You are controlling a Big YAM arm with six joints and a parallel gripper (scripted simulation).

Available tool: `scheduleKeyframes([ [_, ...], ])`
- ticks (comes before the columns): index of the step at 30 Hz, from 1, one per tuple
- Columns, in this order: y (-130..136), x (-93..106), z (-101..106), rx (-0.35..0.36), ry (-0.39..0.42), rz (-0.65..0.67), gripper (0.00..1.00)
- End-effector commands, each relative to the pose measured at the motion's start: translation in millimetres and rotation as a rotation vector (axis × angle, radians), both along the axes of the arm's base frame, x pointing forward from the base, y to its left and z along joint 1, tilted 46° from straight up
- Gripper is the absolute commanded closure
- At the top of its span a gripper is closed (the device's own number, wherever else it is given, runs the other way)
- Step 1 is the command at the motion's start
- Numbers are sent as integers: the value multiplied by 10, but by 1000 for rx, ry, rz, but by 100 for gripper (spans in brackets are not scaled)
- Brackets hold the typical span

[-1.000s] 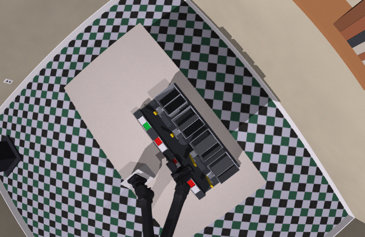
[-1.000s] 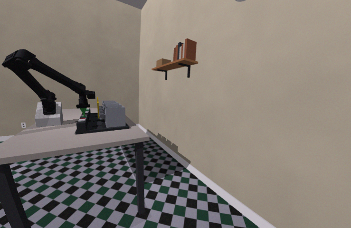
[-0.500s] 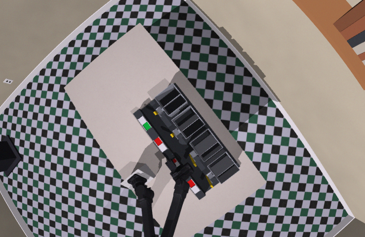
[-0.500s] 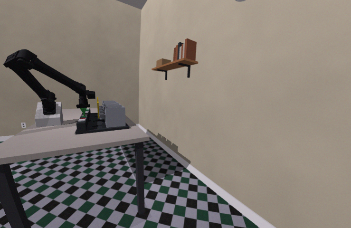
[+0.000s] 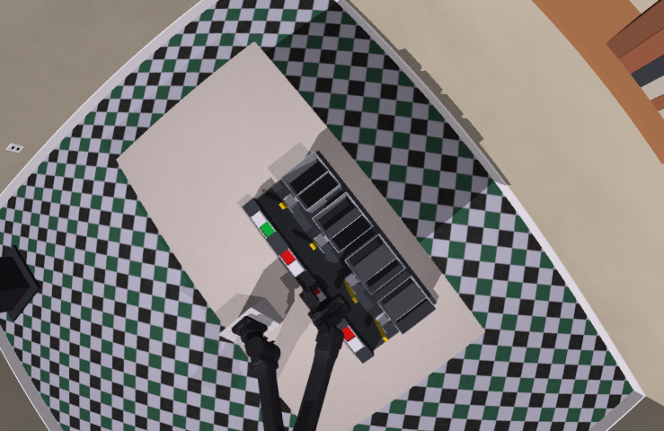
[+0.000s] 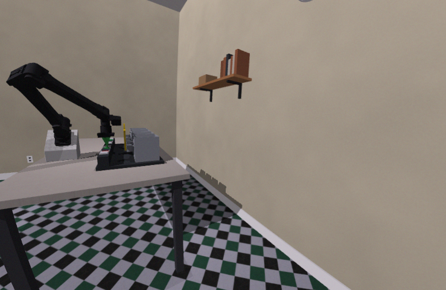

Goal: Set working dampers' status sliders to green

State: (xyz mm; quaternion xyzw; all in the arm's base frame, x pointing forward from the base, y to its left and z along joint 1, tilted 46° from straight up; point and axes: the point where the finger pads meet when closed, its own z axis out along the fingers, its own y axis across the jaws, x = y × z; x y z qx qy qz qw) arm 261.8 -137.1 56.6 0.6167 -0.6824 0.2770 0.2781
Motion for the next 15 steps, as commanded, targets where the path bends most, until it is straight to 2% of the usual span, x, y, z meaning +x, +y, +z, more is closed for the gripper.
scheduleKeyframes([
  [1,71,17,-76,2,-4,9,100],
  [15,110,21,-117,3,-4,9,100],
])
